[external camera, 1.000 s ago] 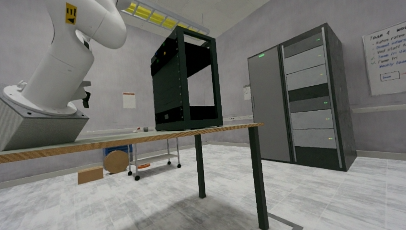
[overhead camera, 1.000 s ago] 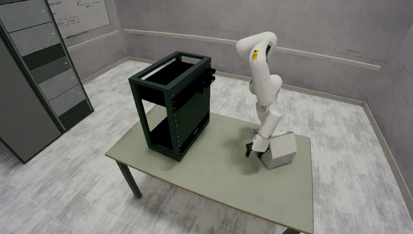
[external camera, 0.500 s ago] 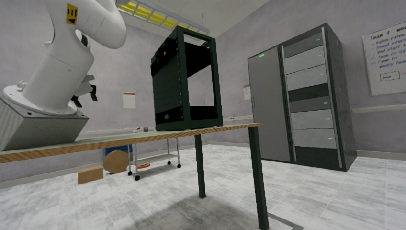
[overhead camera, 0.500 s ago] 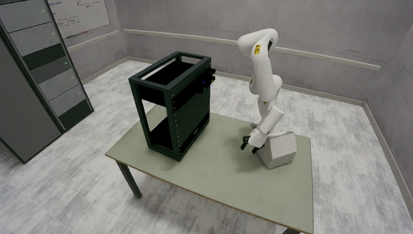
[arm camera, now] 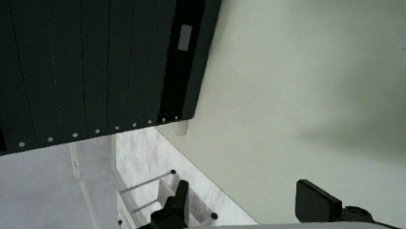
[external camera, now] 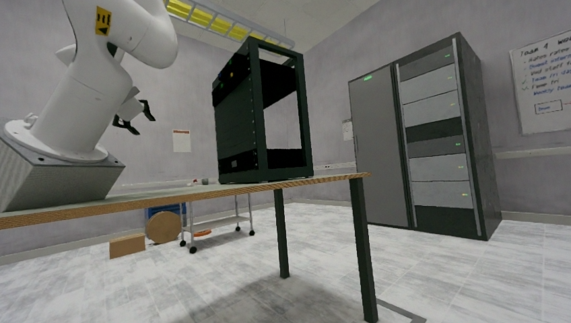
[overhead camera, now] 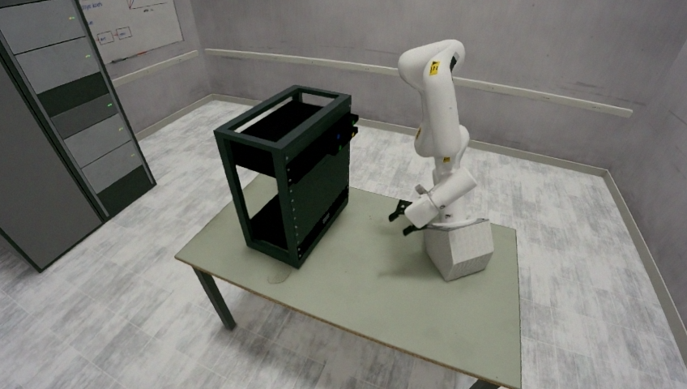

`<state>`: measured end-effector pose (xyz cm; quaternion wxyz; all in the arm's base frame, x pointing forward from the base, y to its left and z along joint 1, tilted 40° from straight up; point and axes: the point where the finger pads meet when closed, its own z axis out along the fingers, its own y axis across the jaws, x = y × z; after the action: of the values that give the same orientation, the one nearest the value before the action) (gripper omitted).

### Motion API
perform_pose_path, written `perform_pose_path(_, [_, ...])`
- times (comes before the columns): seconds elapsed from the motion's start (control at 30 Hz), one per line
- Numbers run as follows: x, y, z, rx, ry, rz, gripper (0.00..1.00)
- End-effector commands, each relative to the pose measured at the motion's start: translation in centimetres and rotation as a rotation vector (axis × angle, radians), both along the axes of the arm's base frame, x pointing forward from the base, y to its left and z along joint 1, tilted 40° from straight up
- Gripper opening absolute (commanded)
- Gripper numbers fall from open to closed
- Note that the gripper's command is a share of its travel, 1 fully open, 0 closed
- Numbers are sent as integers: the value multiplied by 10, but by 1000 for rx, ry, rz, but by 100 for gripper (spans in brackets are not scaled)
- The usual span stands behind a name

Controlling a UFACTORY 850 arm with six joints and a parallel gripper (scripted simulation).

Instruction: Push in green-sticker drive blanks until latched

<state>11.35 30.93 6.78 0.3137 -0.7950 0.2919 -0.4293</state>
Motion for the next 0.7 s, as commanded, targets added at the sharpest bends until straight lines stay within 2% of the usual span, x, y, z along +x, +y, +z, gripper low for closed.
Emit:
perform_pose_path(0.0, [7,4,45,61,-117,11,100])
perform_pose_path(0.07, [9,4,69,92,-184,14,100])
perform_pose_path(0.1, [9,4,69,92,-184,14,100])
perform_pose_path(0.17, [10,3,94,122,-252,16,100])
perform_pose_path(0.27, [10,3,94,122,-252,16,100])
perform_pose_path(0.43, [9,-6,153,184,-417,15,100])
perform_pose_path(0.47, [9,-6,153,184,-417,15,100])
perform_pose_path(0.67, [3,-21,214,237,-592,4,100])
